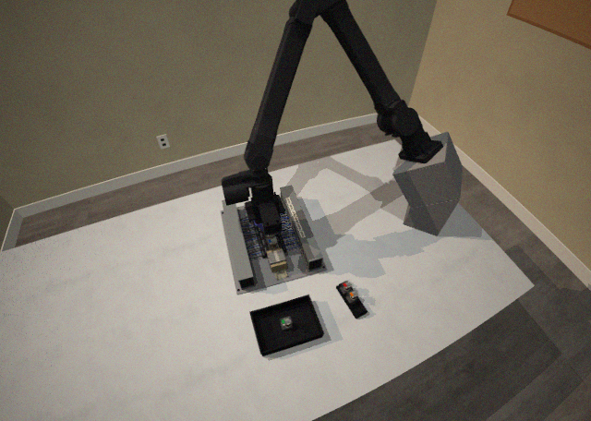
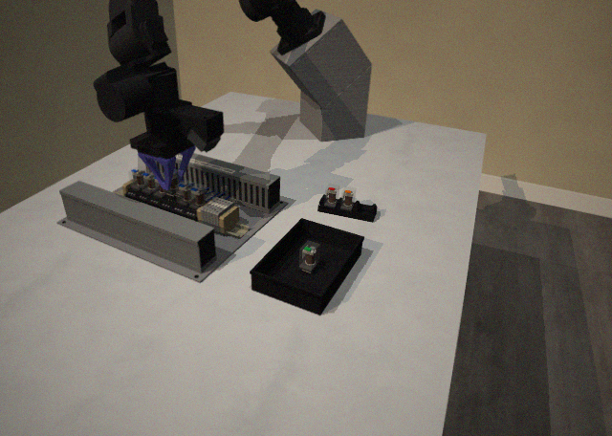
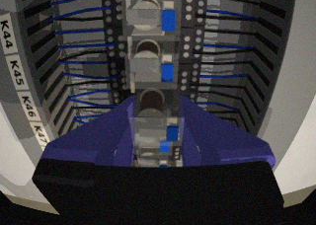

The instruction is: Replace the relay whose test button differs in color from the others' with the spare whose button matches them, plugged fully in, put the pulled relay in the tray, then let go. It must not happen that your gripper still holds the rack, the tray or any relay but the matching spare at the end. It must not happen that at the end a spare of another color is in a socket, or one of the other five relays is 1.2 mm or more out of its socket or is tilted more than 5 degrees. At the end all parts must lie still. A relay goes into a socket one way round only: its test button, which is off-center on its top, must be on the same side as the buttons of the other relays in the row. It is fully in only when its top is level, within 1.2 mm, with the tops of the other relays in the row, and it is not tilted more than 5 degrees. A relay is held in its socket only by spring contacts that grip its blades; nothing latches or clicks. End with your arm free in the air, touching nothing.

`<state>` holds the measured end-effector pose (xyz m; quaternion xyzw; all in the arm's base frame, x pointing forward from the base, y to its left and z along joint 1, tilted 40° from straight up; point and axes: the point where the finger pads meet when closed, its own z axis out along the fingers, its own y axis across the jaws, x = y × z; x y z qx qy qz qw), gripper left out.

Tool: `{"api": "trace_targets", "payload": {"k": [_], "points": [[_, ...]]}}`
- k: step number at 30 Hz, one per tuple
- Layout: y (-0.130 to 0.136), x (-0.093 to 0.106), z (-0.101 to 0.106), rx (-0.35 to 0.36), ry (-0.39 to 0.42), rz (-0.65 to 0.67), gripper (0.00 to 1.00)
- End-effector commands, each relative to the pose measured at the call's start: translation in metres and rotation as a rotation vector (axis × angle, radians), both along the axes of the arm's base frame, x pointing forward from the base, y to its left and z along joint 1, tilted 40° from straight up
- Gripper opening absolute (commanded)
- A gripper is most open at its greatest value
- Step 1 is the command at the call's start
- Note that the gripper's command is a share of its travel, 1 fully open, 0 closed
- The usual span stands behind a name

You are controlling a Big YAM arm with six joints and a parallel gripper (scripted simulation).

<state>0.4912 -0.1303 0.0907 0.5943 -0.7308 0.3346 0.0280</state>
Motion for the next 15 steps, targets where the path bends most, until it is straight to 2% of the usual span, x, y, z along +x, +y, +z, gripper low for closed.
{"api": "trace_targets", "payload": {"k": [1,15], "points": [[-0.0018,0.0027,0.0013,-0.001,-0.015,0.005,0.00],[0.0013,0.0045,-0.0034,0.000,-0.010,0.014,0.00]]}}
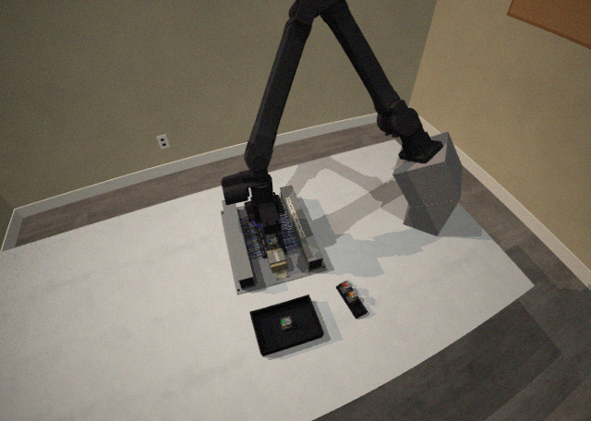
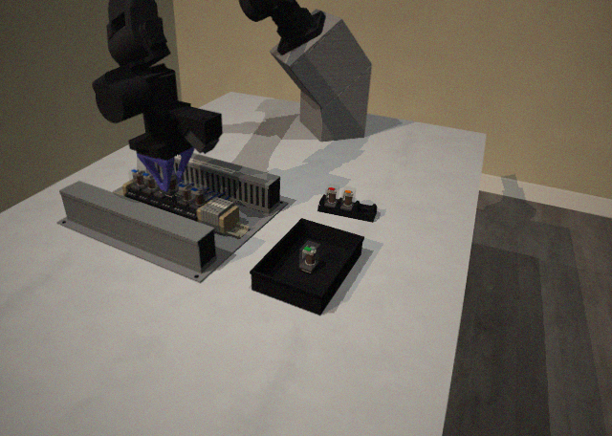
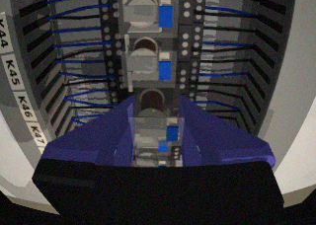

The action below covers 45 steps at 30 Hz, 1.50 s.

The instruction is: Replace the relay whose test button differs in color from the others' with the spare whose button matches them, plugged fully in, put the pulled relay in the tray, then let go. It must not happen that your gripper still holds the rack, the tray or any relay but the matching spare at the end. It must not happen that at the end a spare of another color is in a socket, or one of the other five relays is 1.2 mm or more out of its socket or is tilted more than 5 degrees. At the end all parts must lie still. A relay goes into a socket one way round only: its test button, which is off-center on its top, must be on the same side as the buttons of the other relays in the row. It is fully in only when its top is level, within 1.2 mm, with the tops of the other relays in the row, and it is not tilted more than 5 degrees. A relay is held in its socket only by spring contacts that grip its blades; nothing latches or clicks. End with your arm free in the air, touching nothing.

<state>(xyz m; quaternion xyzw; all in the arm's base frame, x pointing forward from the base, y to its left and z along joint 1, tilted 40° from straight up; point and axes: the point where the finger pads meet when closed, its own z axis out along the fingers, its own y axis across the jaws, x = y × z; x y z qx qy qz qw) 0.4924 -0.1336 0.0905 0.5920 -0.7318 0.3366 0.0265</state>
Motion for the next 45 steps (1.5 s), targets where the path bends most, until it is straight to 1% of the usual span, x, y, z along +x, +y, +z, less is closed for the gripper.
{"api": "trace_targets", "payload": {"k": [1,12,45], "points": [[0.0046,0.0034,-0.0032,0.000,-0.004,0.017,0.00],[0.0033,0.0035,0.0001,0.000,-0.012,0.015,0.00],[0.0028,0.0034,0.0006,0.000,-0.013,0.013,0.00]]}}
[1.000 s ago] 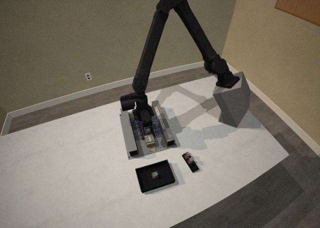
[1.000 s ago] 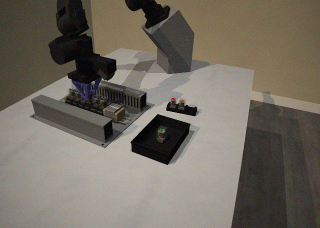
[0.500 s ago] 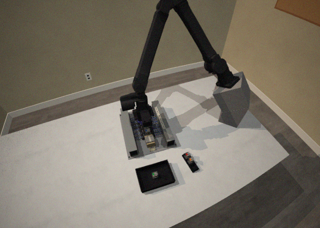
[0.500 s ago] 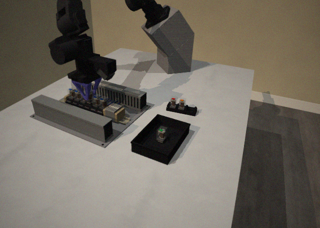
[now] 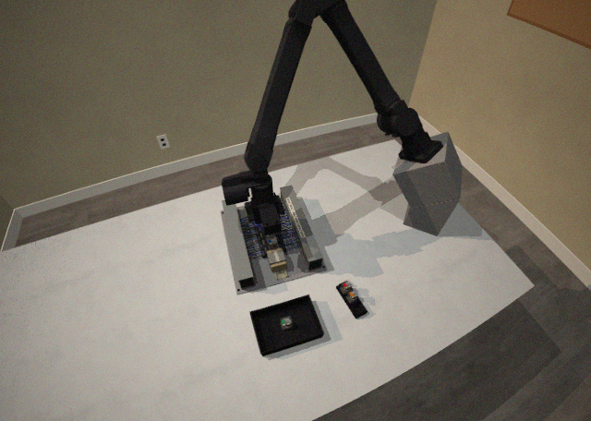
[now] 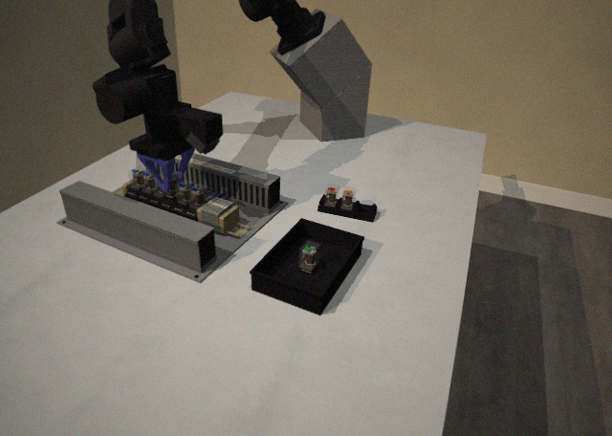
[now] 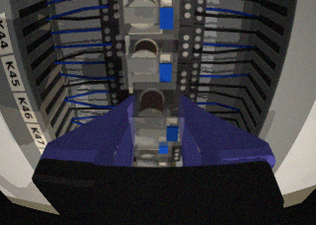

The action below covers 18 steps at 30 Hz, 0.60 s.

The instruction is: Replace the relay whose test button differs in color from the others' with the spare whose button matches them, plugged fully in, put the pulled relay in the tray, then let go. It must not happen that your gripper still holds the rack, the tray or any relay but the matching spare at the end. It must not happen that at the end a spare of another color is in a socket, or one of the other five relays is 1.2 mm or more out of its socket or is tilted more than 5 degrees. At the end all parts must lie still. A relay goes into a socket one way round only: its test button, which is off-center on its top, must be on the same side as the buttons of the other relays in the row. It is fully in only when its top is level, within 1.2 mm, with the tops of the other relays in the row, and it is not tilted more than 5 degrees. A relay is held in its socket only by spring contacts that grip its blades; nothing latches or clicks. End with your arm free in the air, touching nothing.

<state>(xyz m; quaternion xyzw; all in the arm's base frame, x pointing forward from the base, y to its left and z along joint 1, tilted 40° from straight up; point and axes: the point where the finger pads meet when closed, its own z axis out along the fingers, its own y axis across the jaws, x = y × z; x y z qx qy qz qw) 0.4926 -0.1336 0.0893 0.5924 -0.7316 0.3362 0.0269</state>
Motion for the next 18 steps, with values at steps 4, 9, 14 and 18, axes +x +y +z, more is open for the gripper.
{"api": "trace_targets", "payload": {"k": [4,9,14,18], "points": [[0.0028,0.0032,0.0018,-0.001,-0.015,0.013,0.00],[0.0027,0.0028,0.0013,-0.001,-0.014,0.013,0.00],[0.0012,0.0005,-0.0012,-0.001,-0.013,0.011,0.00],[-0.0001,-0.0004,-0.0020,-0.001,-0.013,0.009,0.00]]}}
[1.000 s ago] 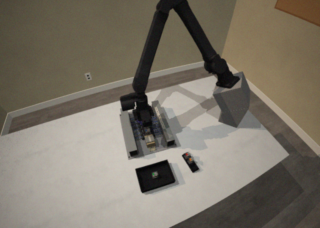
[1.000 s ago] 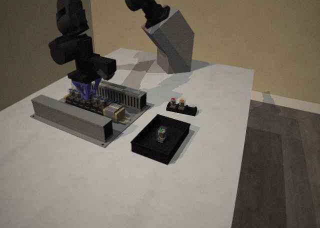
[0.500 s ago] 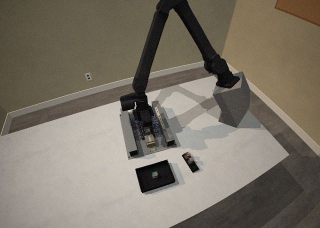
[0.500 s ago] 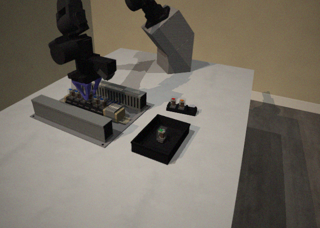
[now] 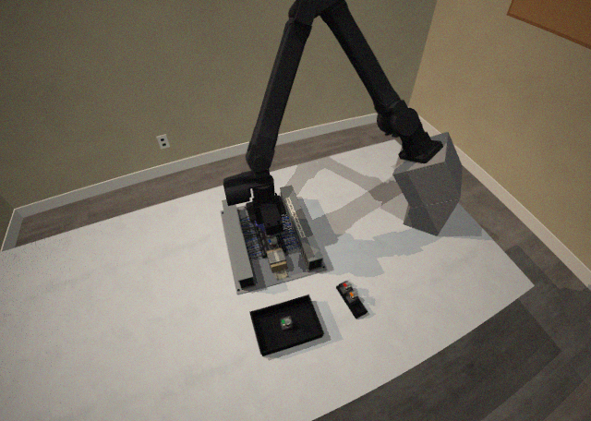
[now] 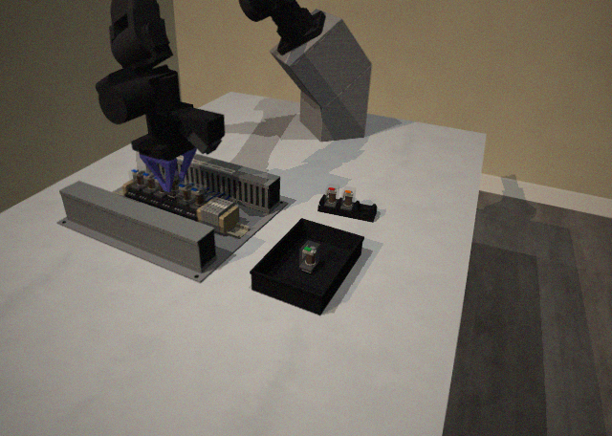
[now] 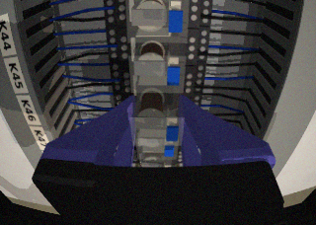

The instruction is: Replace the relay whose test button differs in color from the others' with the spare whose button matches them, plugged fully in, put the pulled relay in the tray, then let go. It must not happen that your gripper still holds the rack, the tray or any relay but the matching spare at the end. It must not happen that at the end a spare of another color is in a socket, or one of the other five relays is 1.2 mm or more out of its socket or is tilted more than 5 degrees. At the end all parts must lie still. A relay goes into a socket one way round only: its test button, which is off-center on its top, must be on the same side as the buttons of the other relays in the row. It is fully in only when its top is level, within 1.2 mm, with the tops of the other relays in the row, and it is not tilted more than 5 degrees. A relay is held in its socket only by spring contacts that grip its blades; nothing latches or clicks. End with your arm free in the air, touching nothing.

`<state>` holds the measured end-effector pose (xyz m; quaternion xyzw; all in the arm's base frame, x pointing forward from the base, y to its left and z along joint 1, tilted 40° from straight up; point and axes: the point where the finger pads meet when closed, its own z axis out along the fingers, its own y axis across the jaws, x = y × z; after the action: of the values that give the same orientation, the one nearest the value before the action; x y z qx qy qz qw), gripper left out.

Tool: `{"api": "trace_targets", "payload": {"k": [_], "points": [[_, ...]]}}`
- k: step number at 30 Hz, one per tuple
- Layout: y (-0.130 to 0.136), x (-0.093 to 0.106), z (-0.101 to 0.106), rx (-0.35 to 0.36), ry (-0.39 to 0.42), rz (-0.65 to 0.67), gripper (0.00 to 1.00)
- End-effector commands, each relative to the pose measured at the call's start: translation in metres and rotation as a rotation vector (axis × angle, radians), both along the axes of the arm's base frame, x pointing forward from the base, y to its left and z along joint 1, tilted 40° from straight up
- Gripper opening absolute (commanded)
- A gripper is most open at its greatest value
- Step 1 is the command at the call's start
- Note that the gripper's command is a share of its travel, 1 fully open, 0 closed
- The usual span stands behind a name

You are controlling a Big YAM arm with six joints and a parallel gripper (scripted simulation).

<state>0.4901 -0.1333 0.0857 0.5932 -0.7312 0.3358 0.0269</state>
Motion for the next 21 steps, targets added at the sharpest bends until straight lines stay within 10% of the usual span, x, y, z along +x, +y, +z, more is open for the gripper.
{"api": "trace_targets", "payload": {"k": [1,21], "points": [[-0.0005,0.0020,0.0015,-0.001,-0.015,0.007,0.00],[0.0024,0.0054,0.0041,-0.001,-0.022,0.011,0.00]]}}
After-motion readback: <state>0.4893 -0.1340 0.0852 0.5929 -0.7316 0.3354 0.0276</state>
